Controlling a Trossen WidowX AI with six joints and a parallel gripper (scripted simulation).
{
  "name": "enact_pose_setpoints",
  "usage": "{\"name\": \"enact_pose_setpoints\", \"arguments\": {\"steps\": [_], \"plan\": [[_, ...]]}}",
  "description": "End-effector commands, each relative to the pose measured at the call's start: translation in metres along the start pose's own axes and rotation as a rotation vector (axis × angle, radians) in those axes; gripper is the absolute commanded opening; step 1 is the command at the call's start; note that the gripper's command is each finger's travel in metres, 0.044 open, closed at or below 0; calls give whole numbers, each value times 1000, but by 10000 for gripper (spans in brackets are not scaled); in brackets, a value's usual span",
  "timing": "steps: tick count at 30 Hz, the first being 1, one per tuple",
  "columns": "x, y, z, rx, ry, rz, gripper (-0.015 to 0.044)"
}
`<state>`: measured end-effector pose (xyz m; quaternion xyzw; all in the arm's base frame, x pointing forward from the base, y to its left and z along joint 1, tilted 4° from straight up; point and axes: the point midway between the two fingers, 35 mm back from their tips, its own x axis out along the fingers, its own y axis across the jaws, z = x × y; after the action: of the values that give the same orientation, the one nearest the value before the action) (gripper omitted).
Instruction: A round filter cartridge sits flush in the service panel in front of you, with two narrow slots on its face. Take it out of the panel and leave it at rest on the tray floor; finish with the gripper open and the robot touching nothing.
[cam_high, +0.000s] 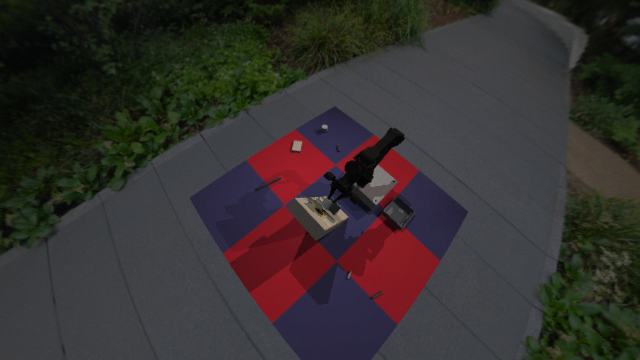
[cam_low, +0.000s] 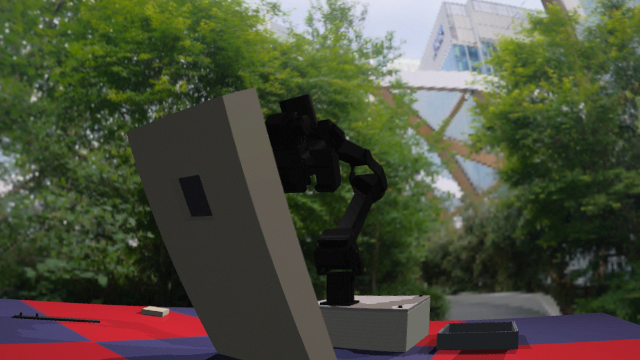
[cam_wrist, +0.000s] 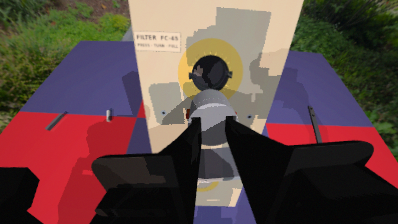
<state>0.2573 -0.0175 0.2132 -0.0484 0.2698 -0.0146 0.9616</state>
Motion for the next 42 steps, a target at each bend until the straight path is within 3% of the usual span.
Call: {"name": "enact_pose_setpoints", "arguments": {"steps": [1,11,16,27,35,39,42], "plan": [[-1,1,-11,5,-16,-2,0],[5,5,-45,5,-14,-2,0],[6,5,-38,0,2,0,117],[5,5,-44,5,-12,-2,117],[-4,-3,25,5,-17,-3,117],[-5,-4,32,5,-17,-3,117],[-14,-6,46,4,-22,-3,196]]}}
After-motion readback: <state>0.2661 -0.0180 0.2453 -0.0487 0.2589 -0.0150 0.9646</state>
